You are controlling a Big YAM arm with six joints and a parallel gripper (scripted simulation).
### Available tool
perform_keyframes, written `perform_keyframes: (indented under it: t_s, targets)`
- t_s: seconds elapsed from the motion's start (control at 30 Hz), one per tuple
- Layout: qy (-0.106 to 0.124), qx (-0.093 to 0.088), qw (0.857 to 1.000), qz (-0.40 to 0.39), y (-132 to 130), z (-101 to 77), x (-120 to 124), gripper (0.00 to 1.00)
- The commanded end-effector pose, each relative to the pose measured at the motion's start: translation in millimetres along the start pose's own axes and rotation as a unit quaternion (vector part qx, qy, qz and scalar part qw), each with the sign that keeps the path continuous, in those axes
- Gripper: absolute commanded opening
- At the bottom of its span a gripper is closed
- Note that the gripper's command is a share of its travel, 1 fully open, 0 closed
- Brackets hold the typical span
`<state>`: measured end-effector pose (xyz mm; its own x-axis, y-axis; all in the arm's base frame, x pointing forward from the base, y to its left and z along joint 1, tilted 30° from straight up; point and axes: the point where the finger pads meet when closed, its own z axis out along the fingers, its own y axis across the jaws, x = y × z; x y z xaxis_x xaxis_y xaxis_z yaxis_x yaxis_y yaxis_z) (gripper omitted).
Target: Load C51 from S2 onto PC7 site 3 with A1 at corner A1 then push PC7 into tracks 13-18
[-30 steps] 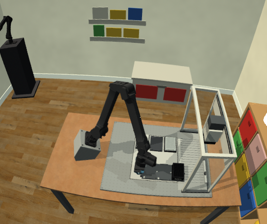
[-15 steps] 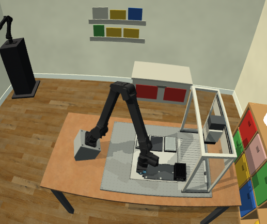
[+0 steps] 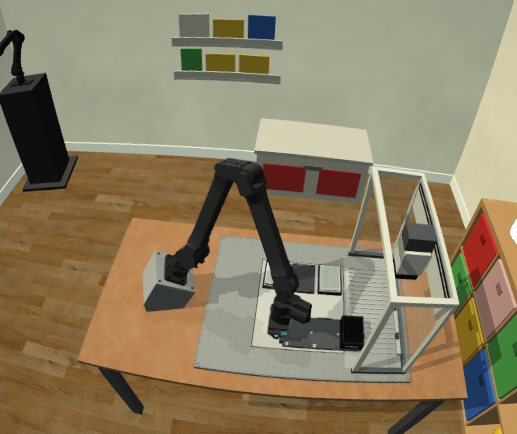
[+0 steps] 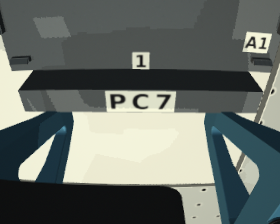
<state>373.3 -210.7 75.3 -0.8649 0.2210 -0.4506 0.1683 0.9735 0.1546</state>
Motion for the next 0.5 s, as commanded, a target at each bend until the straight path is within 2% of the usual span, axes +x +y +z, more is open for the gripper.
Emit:
perform_keyframes:
  t_s: [0.0, 0.07, 0.13, 0.47]
  targets:
    - [-0.042, 0.012, 0.999, -0.023, -3, -16.5, -45, 0.8]
    - [-0.034, 0.008, 0.999, -0.018, -3, -12.8, -43, 0.8]
    - [-0.039, 0.01, 0.999, -0.021, -3, -14.8, -48, 0.8]
    - [-0.035, 0.009, 0.999, -0.018, -3, -11.8, -56, 0.8]
